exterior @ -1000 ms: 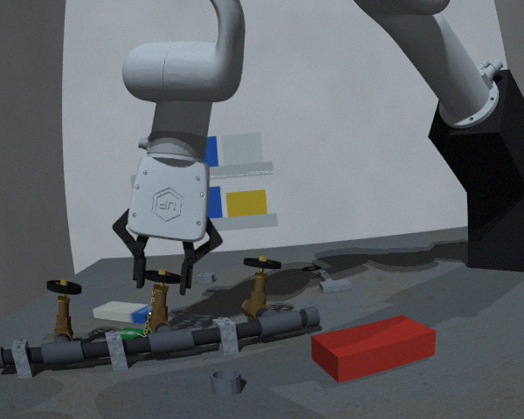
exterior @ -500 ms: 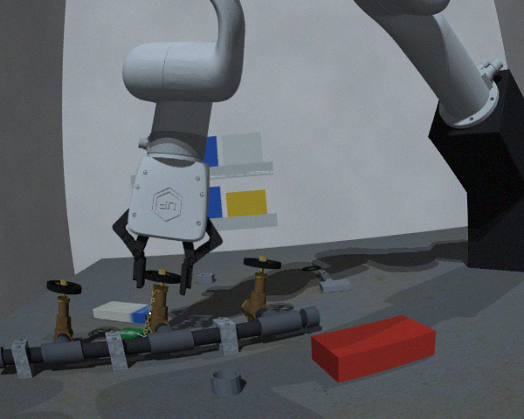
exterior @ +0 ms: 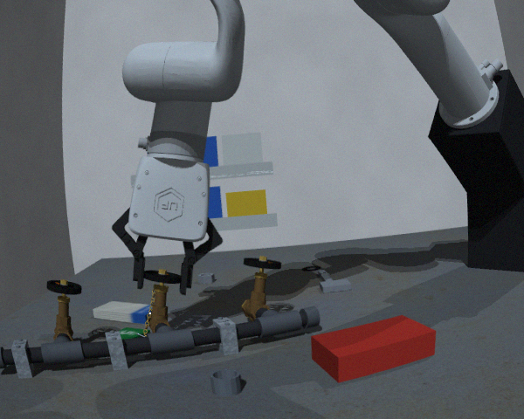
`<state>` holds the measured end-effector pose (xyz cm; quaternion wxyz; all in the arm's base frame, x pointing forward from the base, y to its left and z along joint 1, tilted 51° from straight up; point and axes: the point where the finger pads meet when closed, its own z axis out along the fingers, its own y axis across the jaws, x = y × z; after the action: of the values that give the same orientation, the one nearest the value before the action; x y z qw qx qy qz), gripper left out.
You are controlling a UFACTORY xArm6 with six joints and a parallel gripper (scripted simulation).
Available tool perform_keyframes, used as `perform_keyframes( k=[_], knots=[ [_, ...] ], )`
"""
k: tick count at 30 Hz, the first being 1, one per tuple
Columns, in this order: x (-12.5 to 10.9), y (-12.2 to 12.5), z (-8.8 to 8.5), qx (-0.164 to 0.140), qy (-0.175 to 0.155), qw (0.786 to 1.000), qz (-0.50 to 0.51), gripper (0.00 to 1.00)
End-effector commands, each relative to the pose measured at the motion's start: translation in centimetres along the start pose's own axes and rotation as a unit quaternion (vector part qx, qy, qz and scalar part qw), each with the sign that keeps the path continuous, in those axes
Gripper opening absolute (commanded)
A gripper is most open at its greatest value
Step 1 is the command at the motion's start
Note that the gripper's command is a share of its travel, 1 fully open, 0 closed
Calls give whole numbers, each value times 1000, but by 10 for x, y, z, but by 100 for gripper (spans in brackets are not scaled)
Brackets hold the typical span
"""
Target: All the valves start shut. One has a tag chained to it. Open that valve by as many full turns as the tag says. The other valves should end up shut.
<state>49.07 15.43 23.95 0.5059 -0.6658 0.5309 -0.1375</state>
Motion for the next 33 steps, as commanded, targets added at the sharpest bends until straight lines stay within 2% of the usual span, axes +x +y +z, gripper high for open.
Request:
perform_keyframes(
  k=[1,7,9,14,19,24,26,27,30,33],
  knots=[
    [0,-1,0,2,1,999,-53,0],
    [0,-1,0,2,1,986,-166,0],
    [0,-1,0,2,1,986,-166,0],
    [0,-1,0,2,1,957,-290,0],
    [0,-1,0,0,0,911,-413,0],
    [0,-1,0,-5,-2,852,-523,0],
    [0,-1,0,-5,-2,852,-523,0],
    [0,-1,0,-2,-1,813,-582,0],
    [0,-1,0,-7,-4,778,-629,0],
    [0,-1,0,-11,-7,730,-684,0]
  ],
)
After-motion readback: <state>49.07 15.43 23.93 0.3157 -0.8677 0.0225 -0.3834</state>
